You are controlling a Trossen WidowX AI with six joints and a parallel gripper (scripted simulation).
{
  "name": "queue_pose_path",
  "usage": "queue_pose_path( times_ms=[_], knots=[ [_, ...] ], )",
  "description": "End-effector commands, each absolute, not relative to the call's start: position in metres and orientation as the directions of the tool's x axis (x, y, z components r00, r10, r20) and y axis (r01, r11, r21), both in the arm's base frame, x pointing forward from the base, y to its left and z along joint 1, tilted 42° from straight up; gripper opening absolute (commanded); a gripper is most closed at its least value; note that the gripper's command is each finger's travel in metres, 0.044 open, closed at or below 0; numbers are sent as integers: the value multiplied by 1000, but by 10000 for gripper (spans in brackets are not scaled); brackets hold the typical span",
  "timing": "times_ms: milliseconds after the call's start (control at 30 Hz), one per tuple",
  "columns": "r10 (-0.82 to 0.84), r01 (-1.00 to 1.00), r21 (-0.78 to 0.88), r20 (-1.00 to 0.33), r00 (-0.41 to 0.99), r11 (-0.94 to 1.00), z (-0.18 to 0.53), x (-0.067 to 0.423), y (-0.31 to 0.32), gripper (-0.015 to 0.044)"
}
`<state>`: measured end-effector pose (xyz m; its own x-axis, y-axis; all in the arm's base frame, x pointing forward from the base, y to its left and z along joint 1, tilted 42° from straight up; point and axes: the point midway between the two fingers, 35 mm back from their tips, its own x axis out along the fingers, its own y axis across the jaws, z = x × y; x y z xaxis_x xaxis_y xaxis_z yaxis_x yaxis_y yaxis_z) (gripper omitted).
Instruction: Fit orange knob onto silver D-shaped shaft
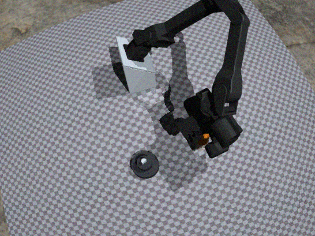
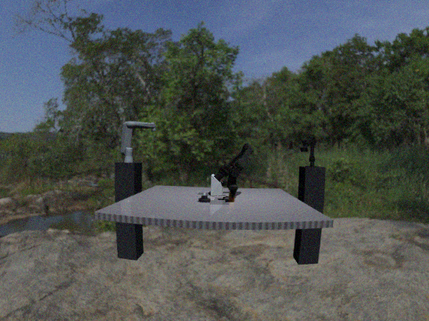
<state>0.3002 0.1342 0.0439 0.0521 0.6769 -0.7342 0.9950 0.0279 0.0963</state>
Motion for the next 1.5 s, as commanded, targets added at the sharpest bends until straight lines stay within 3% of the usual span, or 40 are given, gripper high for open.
queue_pose_path(
  times_ms=[0,400,700,933,1133,1467],
  knots=[
    [674,996,90,-737,51,23,39,300,137,440],
    [676,996,90,-736,51,23,27,299,149,440],
    [676,996,90,-736,51,23,27,299,149,204],
    [676,996,90,-736,51,23,27,299,149,157],
    [670,996,90,-741,51,24,42,303,132,0],
    [665,996,89,-745,50,25,90,304,85,0]
  ],
)
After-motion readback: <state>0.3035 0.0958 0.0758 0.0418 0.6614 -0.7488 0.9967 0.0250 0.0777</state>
